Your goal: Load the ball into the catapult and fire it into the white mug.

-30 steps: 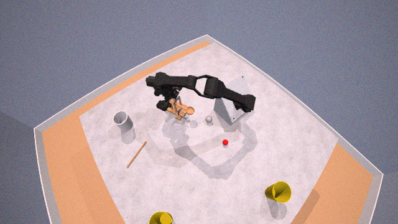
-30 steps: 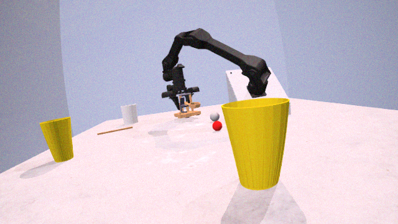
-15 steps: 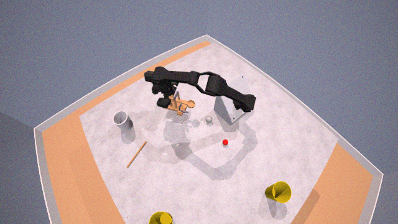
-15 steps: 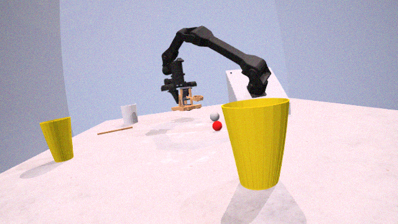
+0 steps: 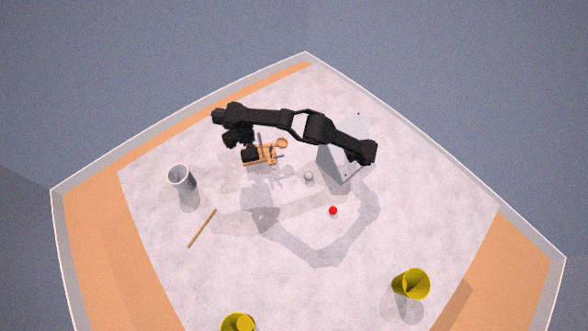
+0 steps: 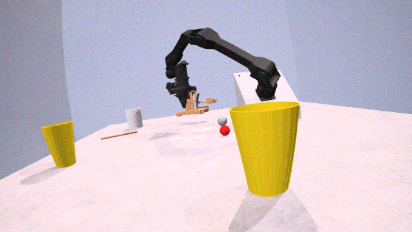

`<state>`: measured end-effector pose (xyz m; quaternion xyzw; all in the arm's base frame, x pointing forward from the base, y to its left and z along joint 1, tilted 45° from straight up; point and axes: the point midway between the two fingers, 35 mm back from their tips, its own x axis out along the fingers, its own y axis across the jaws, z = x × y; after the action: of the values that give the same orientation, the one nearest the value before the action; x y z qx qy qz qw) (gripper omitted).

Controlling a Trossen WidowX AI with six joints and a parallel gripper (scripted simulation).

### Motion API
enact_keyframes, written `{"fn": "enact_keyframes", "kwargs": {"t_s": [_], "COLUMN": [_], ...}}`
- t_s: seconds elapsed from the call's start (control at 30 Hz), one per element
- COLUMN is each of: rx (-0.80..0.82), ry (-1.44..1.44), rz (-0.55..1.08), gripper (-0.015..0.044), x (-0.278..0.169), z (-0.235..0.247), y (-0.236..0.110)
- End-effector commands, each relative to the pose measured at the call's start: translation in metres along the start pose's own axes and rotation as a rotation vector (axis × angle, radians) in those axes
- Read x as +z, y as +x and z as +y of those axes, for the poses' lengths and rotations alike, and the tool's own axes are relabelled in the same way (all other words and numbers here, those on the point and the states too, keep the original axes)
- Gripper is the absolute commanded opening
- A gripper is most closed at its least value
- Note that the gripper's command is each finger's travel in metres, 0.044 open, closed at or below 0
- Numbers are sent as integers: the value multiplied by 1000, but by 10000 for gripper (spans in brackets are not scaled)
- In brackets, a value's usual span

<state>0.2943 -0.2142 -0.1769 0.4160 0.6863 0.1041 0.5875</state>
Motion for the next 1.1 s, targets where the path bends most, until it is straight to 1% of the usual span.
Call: {"fn": "enact_keyframes", "kwargs": {"t_s": [0.0,0.33,1.07], "rx": [-1,-1,1], "ry": [-114,-115,-115], "rz": [-18,-18,-19], "gripper": [0,0,0], "x": [6,6,7], "z": [8,12,13], "y": [-7,-5,32]}}
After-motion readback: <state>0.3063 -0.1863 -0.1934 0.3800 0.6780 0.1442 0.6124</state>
